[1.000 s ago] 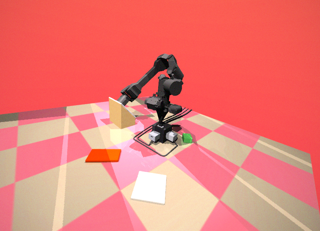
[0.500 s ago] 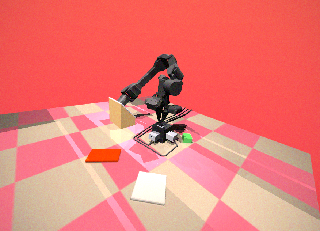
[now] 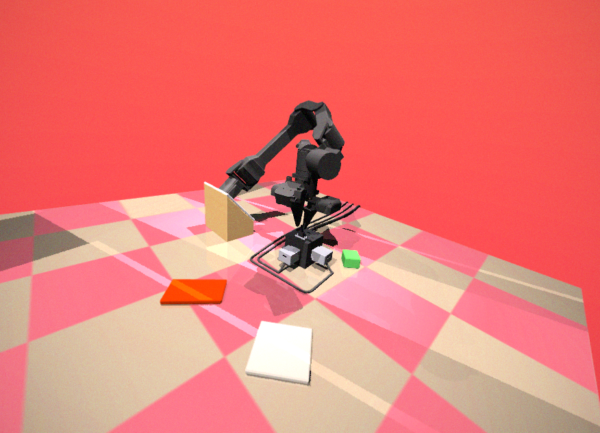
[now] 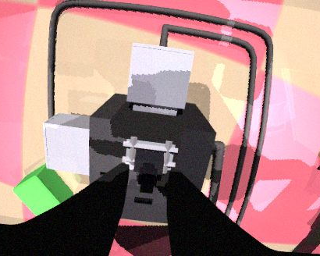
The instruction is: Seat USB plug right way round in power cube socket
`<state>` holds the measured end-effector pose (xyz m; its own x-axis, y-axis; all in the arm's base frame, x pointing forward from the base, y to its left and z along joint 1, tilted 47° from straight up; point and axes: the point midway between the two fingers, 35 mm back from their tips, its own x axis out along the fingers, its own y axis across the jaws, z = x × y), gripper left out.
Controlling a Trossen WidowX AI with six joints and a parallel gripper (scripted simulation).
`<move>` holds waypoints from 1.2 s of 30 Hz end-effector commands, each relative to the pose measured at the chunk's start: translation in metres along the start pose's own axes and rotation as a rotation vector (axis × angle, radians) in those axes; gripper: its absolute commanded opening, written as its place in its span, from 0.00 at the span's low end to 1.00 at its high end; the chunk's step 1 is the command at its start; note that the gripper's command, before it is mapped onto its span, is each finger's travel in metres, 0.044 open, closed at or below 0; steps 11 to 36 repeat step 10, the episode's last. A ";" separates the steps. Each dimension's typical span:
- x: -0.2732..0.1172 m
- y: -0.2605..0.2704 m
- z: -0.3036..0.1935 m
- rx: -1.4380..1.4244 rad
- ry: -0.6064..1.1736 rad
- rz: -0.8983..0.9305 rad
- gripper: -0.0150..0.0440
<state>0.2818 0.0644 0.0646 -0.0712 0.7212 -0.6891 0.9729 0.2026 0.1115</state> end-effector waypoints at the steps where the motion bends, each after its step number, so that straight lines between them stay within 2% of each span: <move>1: -0.002 0.000 0.000 0.000 0.000 0.000 0.42; 36: -0.011 0.000 0.000 0.000 0.000 0.000 0.42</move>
